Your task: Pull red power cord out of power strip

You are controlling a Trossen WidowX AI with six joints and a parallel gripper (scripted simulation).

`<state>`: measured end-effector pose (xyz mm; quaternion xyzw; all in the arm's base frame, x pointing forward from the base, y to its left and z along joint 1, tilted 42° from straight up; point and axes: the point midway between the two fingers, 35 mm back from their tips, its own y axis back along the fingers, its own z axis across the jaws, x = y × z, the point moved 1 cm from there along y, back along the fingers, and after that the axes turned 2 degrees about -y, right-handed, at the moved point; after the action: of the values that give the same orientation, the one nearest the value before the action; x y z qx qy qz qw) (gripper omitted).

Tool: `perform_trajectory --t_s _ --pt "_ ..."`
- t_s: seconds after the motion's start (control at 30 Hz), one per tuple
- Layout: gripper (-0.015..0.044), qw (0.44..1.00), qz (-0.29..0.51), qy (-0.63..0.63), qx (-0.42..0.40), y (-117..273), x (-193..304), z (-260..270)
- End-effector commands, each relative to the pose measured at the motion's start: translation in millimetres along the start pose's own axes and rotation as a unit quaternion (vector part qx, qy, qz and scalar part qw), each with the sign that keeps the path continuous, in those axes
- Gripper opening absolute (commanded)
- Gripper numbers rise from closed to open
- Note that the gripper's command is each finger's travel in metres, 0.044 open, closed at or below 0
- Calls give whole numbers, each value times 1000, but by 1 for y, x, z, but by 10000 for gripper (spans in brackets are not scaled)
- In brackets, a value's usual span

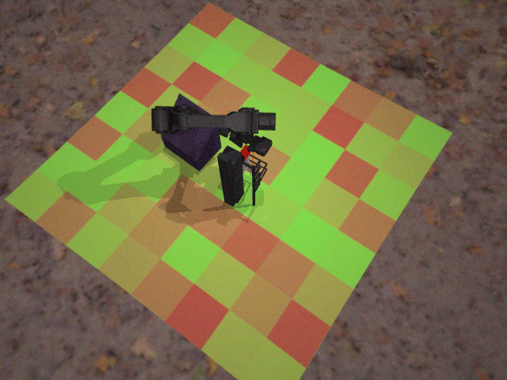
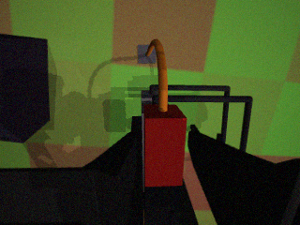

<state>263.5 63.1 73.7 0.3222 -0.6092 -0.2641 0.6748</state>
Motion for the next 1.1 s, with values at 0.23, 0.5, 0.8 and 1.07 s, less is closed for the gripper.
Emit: perform_trajectory --t_s 0.23,0.5,0.8,1.07 --pt "48 1000 0 0 0 0 0 0" --pt "0 1000 0 0 0 0 -3 0" --pt "0 1000 -1 1 0 1 -17 -1" --pt "0 1000 -2 1 1 1 -30 -1"
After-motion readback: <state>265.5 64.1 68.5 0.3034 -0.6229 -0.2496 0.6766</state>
